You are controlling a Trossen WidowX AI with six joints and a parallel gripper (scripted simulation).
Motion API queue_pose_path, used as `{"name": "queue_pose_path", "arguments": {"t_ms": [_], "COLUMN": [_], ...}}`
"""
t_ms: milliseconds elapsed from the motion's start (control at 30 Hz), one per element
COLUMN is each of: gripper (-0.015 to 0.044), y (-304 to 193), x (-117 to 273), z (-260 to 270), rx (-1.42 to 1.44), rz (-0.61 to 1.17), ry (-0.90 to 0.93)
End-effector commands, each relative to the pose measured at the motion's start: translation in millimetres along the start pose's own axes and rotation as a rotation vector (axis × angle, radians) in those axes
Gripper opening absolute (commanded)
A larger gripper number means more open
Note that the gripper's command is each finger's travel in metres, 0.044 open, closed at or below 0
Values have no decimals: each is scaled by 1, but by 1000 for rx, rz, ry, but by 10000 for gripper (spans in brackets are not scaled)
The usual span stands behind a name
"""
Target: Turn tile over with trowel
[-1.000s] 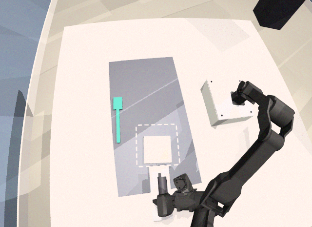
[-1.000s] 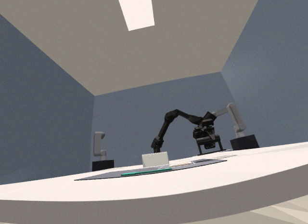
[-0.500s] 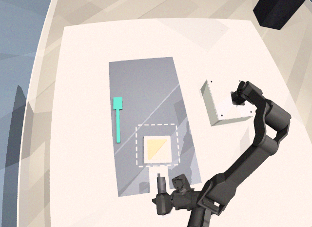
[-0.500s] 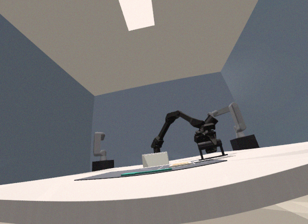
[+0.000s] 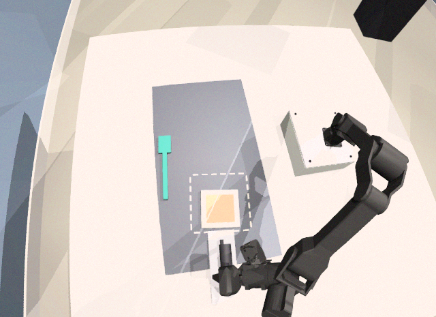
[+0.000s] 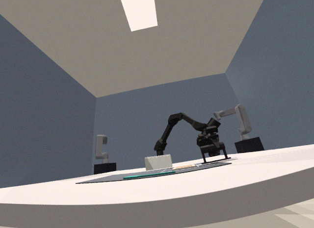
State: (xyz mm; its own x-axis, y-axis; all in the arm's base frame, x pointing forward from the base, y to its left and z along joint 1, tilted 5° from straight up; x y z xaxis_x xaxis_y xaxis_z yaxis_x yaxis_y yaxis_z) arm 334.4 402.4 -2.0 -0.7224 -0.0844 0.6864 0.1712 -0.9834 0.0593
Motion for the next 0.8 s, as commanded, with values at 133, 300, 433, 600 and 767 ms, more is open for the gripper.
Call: {"name": "queue_pose_path", "arguments": {"t_ms": [133, 300, 433, 600, 767], "gripper": [0, 0, 0, 0, 0], "y": [13, 2, -6, -15, -10], "x": [-2, 6, 14, 23, 21], "z": [-2, 10, 22, 33, 35], "rx": [3, 3, 2, 2, 0], "rz": [-10, -9, -9, -8, -20], "ry": [-3, -3, -3, -3, -5]}}
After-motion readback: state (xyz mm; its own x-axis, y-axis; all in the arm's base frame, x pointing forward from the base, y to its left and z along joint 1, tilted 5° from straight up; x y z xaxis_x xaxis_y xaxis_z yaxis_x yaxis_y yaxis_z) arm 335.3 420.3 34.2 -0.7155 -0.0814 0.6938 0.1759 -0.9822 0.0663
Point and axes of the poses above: the point midway between the two fingers, 35 mm back from their tips, its own x axis back along the fingers, its own z axis across the jaws, y = z × x, the point moved 2 cm from there along x, back along the fingers, and after that the axes turned 9 degrees about x, right-handed, at the moved point
